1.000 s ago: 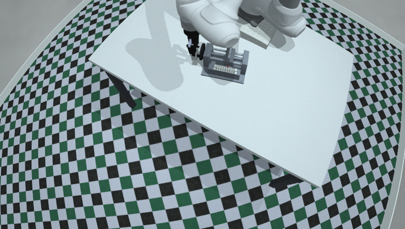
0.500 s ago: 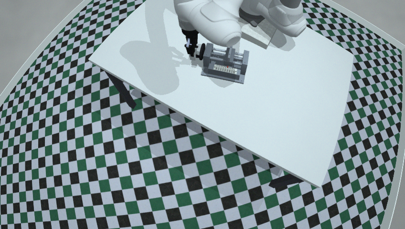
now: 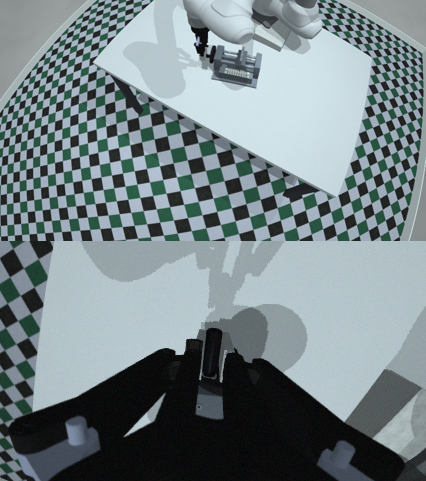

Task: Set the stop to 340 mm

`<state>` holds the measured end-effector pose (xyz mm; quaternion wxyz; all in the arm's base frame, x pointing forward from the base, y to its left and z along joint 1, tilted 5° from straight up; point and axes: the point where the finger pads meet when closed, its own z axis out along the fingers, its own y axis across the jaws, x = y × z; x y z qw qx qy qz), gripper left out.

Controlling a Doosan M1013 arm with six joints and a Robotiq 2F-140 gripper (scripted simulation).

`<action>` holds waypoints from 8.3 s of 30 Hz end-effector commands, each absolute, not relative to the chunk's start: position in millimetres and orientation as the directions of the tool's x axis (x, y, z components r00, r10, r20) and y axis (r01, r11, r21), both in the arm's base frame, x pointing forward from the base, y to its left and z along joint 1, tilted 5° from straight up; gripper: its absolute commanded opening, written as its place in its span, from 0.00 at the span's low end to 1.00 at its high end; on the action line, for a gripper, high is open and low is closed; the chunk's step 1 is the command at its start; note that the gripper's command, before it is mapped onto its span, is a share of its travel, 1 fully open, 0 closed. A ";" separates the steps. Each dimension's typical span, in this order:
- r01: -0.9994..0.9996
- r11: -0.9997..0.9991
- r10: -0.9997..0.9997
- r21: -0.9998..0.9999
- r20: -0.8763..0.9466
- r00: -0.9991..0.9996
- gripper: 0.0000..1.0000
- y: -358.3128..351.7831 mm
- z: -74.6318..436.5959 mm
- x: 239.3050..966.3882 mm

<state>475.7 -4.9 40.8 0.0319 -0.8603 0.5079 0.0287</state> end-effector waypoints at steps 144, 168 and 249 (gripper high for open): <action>-0.876 -0.482 -0.872 -0.025 -0.082 0.483 0.04 -29.9 36.9 429.9; -0.876 -0.482 -0.872 -0.025 -0.082 0.483 0.04 -30.4 29.9 427.8; -0.876 -0.482 -0.872 -0.025 -0.082 0.483 0.04 -1.7 16.5 477.4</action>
